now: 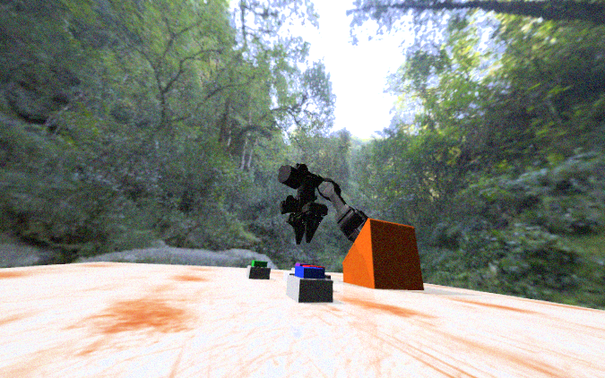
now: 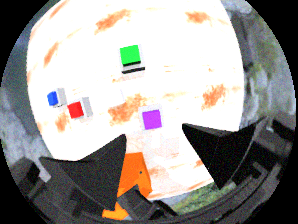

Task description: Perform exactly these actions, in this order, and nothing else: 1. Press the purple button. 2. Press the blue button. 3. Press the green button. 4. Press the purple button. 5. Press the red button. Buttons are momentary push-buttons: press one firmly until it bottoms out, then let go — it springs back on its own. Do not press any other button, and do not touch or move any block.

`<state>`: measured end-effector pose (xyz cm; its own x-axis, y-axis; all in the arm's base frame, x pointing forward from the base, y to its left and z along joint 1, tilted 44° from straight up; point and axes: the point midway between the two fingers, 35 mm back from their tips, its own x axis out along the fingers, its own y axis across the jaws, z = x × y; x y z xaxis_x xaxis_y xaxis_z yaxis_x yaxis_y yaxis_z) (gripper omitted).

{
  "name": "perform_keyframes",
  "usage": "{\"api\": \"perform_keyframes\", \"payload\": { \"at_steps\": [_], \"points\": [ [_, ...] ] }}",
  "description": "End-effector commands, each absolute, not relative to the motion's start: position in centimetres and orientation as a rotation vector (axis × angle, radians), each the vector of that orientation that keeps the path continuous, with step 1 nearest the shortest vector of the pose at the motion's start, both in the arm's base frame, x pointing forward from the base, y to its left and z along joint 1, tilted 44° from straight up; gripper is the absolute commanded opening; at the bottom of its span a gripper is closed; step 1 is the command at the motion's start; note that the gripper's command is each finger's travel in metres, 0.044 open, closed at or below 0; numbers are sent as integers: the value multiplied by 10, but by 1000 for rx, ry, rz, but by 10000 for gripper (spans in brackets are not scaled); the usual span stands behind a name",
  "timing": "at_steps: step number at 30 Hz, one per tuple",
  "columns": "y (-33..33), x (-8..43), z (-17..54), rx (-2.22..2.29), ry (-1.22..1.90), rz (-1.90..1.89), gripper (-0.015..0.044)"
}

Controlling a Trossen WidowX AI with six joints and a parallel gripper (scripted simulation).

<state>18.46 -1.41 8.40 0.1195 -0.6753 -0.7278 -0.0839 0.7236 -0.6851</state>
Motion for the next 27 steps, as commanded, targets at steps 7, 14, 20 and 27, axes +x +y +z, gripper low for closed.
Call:
{"api": "perform_keyframes", "payload": {
  "at_steps": [7, 14, 20, 27],
  "points": [
    [-35, 182, 65, -691, 1412, -491, 32],
    [-35, 182, 65, -691, 1412, -491, 20],
    [-37, 183, 63, -691, 1412, -491, 20],
    [-44, 185, 55, -690, 1412, -490, 20]
  ]
}}
